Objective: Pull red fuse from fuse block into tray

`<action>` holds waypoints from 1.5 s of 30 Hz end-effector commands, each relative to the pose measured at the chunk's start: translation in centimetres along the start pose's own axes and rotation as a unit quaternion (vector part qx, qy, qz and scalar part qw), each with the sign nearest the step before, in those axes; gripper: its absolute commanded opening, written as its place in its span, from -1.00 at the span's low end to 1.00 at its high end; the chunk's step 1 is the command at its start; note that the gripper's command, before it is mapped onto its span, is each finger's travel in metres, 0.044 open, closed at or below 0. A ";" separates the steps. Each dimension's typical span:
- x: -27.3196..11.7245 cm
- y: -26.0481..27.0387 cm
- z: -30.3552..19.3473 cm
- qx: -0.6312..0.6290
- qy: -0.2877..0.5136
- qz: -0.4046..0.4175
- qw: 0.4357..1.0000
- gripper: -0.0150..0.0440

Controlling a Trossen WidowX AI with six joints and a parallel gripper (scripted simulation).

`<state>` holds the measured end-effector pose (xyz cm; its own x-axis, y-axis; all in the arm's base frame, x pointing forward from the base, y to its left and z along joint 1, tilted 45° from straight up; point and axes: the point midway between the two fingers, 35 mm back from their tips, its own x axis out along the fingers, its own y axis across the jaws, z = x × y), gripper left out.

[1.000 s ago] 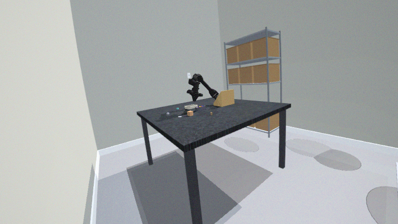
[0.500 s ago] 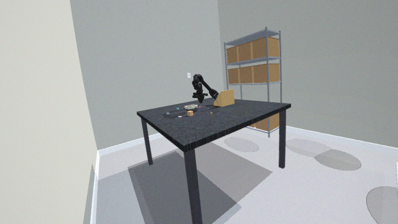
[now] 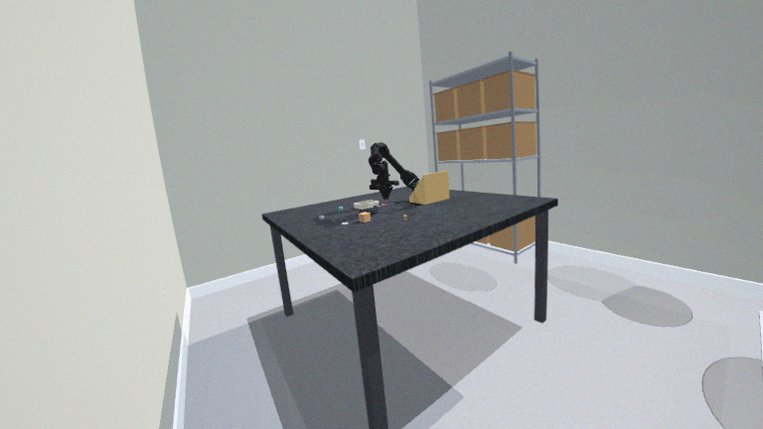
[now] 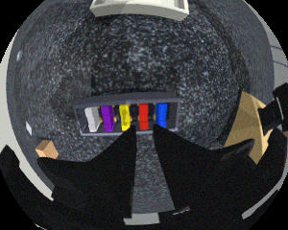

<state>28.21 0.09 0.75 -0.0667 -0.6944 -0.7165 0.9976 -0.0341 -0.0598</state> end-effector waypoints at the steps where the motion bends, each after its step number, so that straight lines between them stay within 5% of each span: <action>1: 0.5 -0.1 0.0 -0.004 -0.002 0.000 1.000 -0.24; 40: 3.0 -0.2 0.1 -0.004 -0.003 0.000 1.000 -0.24; 45: 2.9 -0.1 0.0 0.000 -0.001 -0.001 1.000 -0.35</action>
<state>27.87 -1.94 -1.27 -0.0685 -0.6961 -0.7147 0.9975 -0.0346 -0.0619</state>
